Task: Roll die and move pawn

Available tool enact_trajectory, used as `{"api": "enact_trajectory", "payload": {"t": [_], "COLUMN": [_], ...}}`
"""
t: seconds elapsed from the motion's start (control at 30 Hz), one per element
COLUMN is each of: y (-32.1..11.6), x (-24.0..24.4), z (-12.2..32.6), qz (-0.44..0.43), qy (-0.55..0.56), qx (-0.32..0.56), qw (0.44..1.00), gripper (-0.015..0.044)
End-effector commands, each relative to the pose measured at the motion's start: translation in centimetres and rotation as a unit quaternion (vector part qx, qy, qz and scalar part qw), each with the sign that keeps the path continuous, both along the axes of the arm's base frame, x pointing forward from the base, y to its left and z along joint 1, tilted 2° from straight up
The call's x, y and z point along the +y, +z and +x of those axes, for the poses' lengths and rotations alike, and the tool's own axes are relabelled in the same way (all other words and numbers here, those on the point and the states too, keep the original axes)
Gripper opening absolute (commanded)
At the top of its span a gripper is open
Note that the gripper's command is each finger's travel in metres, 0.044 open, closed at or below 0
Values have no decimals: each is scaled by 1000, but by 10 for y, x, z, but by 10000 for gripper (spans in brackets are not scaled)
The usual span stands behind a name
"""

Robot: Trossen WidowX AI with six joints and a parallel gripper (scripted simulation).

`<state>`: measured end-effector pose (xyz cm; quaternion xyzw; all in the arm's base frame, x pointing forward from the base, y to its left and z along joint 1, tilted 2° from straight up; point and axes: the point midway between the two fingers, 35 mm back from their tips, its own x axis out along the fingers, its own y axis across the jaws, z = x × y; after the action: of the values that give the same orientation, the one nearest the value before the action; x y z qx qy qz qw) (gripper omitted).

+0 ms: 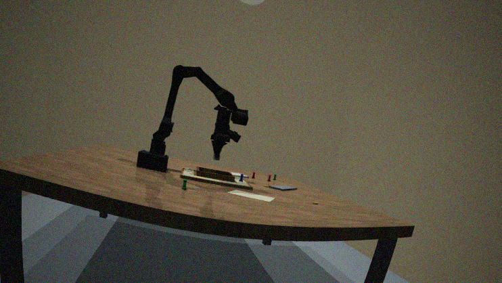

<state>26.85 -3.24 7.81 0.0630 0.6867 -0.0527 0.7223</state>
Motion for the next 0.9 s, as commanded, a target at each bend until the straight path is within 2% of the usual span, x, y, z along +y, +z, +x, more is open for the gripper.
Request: {"api": "enact_trajectory", "payload": {"t": [0.0, 0.1, 0.43, 0.87], "y": [-4, -5, -10, -14], "x": [-9, -9, -8, -9], "z": [0, 1, 6, 7], "qz": [3, -2, -30, -59], "qy": [8, 8, 4, -1], "qx": [1, -24, -190, -395], "qw": [1000, 1000, 981, 917], "gripper": [0, 0, 0, 0]}}
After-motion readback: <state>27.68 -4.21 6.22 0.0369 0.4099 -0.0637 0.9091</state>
